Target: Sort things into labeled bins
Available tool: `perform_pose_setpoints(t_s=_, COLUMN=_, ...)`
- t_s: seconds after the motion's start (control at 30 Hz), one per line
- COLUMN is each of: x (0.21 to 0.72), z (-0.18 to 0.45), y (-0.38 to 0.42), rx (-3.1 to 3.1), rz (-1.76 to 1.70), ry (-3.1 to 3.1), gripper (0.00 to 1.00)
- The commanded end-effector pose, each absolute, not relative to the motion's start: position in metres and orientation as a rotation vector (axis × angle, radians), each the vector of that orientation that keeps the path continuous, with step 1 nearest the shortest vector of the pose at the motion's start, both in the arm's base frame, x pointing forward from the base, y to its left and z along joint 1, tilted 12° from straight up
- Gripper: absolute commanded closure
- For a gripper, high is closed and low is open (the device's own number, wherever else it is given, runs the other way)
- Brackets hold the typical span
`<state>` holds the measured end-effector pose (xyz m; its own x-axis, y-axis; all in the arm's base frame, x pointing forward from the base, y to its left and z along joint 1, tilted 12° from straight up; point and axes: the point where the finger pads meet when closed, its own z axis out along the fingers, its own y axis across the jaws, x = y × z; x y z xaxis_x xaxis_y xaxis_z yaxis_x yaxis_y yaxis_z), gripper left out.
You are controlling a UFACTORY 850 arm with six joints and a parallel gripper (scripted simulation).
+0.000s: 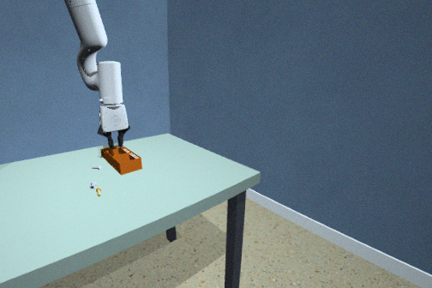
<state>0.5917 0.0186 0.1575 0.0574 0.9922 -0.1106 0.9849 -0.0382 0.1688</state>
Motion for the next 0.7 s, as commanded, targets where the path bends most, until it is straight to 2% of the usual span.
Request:
perform_pose_setpoints(t_s=0.0, x=0.592, z=0.16, y=0.019, rx=2.129, rz=0.056, ry=2.028, gripper=0.69)
perform_pose_setpoints(t_s=0.23, x=0.574, z=0.16, y=0.001, rx=2.277, rz=0.078, ry=1.865, gripper=0.71)
perform_pose_setpoints(t_s=0.67, x=0.497, z=0.158, y=-0.075, rx=2.58, rz=0.128, ry=1.438, gripper=0.71)
